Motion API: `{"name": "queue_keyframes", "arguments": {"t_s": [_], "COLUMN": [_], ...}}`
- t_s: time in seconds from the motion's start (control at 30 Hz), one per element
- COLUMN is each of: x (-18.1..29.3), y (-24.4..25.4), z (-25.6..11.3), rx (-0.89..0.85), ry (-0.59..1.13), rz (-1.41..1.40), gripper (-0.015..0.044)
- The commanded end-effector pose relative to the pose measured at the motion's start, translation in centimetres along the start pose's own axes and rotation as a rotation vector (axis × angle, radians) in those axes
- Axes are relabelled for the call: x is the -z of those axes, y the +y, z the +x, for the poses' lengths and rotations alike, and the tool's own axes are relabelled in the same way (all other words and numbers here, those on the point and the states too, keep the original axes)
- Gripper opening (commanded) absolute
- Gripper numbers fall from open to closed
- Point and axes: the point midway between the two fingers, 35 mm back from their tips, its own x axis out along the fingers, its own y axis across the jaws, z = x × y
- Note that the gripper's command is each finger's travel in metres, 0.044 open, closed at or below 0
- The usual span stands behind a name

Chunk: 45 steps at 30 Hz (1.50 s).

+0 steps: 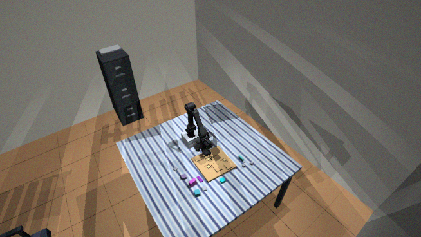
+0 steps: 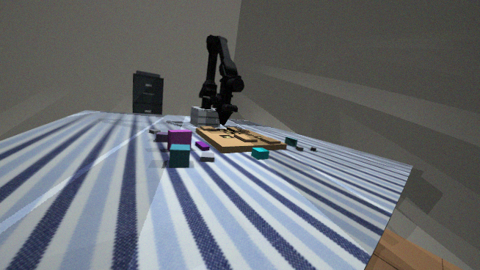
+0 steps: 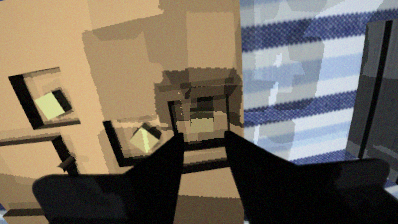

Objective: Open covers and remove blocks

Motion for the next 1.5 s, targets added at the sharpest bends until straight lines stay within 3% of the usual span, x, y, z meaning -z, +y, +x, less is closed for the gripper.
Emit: {"name": "queue_keyframes", "arguments": {"t_s": [0.0,1.47], "x": [0.07,0.15], "y": [0.01,0.08], "z": [0.01,0.53], "rx": [-0.001,-0.001], "ry": [0.004,0.004], "rz": [-0.004,-0.004], "gripper": [0.0144,0.0144]}}
